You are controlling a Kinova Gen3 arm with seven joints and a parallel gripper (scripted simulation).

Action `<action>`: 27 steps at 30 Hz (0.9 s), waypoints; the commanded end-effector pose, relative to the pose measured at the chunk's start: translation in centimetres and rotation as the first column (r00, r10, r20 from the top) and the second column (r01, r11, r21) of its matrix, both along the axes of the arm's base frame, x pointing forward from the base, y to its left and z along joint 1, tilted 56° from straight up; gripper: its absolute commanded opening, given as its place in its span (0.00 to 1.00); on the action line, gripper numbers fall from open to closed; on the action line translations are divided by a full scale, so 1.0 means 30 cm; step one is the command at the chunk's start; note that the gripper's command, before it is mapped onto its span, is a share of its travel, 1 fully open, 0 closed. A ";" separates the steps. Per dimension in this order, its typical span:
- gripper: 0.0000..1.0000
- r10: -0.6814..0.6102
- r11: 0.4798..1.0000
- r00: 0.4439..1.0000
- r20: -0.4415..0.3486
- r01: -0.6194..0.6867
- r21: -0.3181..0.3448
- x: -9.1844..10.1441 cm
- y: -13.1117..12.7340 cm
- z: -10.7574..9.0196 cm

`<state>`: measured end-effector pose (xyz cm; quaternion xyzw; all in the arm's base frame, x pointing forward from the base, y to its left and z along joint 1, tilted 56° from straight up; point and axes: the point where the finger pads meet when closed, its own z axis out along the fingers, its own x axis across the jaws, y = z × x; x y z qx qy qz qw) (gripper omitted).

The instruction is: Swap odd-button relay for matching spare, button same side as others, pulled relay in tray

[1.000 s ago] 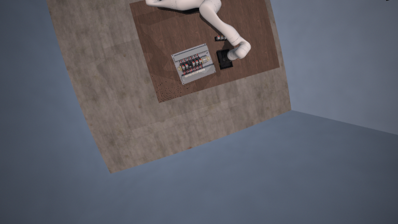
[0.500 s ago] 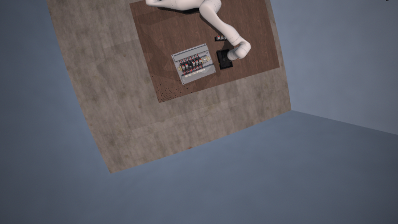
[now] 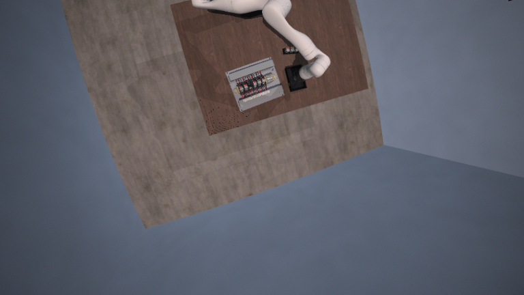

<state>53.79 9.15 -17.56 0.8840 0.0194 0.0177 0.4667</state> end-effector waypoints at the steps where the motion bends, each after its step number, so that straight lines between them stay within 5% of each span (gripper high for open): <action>1: 1.00 0.002 1.000 1.000 0.004 -0.002 -0.002 0.002 0.012 0.012; 27: 1.00 0.003 1.000 1.000 -0.005 -0.003 -0.002 -0.014 0.172 0.112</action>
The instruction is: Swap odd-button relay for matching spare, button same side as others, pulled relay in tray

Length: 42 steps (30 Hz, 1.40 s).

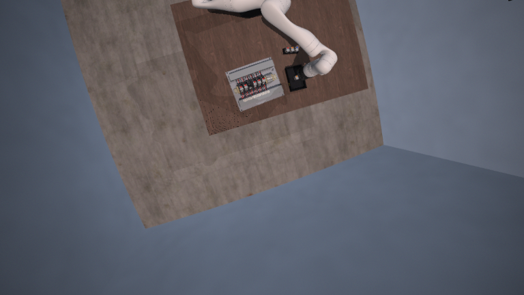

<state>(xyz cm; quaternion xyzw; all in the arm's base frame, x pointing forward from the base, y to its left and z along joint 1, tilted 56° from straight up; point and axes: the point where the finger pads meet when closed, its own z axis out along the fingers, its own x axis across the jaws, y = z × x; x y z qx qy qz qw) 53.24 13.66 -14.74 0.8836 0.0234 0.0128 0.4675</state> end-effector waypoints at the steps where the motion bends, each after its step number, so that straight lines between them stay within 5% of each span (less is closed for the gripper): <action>1: 1.00 0.000 1.000 1.000 0.008 0.000 0.000 0.005 0.027 0.023; 10: 1.00 -0.001 1.000 1.000 0.016 0.001 -0.001 0.009 0.075 0.059; 42: 1.00 0.000 1.000 1.000 0.015 0.000 0.000 0.013 0.039 0.038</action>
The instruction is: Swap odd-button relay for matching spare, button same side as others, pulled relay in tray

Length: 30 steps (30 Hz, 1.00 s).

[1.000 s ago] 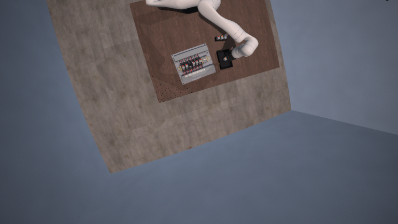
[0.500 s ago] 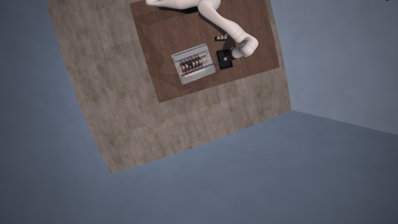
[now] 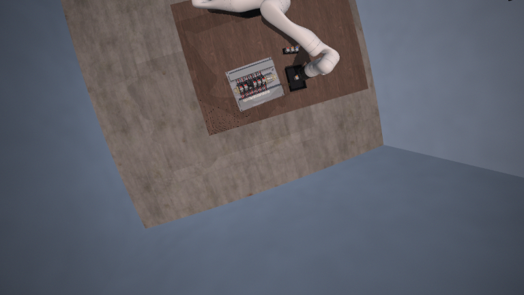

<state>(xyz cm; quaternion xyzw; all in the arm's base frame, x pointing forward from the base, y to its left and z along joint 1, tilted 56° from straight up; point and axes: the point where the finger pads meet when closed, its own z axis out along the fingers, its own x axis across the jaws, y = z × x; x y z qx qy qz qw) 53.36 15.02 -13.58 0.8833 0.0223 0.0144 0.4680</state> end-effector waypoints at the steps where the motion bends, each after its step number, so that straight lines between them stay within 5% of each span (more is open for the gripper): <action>1: 1.00 0.000 1.000 1.000 0.012 0.000 0.000 0.010 -0.008 -0.001; 30: 1.00 0.001 1.000 1.000 0.010 -0.001 0.001 0.009 -0.022 -0.012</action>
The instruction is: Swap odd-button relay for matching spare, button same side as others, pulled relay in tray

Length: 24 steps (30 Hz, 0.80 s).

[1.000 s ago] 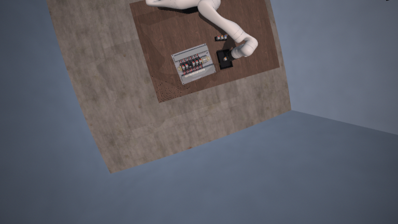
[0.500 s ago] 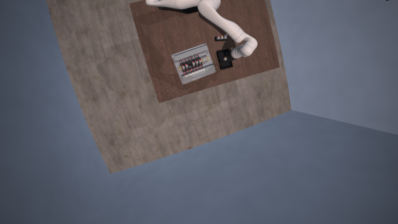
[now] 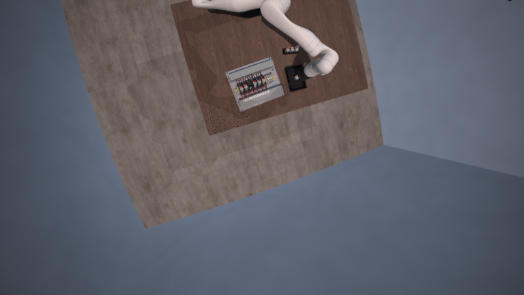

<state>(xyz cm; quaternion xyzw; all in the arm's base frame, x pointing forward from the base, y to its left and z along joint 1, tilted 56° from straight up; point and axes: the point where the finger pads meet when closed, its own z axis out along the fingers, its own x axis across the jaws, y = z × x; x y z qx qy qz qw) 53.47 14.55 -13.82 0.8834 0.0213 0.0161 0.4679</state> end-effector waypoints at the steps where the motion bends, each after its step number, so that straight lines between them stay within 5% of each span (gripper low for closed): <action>1: 1.00 0.001 1.000 1.000 0.006 -0.001 0.001 0.006 -0.007 -0.005; 9: 1.00 -0.005 1.000 1.000 0.015 0.005 0.002 -0.005 -0.001 0.000; 24: 1.00 -0.120 0.993 0.976 0.183 0.118 0.022 -0.119 0.000 0.031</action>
